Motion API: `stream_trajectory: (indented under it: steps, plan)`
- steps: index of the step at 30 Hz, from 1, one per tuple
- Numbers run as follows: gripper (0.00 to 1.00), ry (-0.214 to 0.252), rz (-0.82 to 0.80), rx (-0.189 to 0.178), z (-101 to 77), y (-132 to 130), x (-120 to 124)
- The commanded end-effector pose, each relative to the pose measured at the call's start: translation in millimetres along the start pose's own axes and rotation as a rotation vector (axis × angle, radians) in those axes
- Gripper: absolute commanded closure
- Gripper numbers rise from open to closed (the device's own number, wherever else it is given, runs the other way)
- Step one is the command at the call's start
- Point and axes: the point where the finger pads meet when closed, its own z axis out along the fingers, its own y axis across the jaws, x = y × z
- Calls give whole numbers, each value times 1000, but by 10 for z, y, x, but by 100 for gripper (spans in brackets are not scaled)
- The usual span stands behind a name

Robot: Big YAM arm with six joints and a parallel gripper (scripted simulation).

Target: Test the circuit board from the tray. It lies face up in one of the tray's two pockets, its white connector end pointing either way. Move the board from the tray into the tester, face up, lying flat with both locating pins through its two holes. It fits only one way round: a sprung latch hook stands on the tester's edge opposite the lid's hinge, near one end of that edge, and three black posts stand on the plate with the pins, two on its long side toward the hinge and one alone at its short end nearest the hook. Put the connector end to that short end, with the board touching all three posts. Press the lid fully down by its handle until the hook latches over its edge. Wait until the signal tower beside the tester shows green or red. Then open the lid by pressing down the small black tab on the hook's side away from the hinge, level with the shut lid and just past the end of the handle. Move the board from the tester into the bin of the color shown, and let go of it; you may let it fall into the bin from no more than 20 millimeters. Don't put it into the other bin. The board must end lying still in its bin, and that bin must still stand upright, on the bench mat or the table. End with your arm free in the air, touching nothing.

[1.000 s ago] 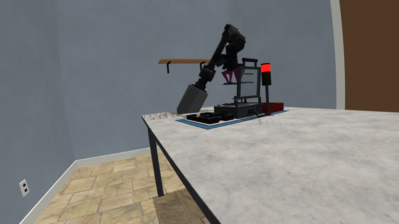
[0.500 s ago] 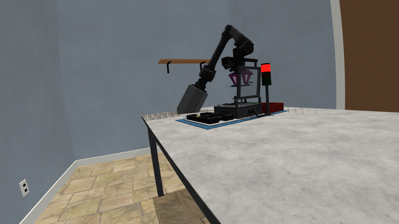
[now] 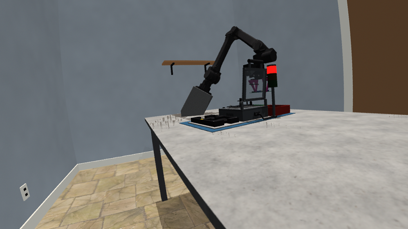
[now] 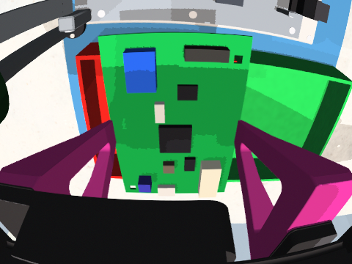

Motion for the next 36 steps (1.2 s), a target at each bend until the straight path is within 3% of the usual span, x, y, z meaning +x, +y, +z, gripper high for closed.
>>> stream_trajectory:
  steps: [1, 6, 13, 18, 22, 36]
  plan:
    - [28, -15, 25, -67, -147, 293, 144]
    - [28, -12, 35, -51, 18, 352, 400]
    - [28, -8, 33, -56, 72, 422, 685]
    - [28, -18, 66, -58, 46, 399, 578]
    - [28, -7, 39, -57, 72, 437, 745]
    - [28, -9, 39, -57, 70, 436, 726]
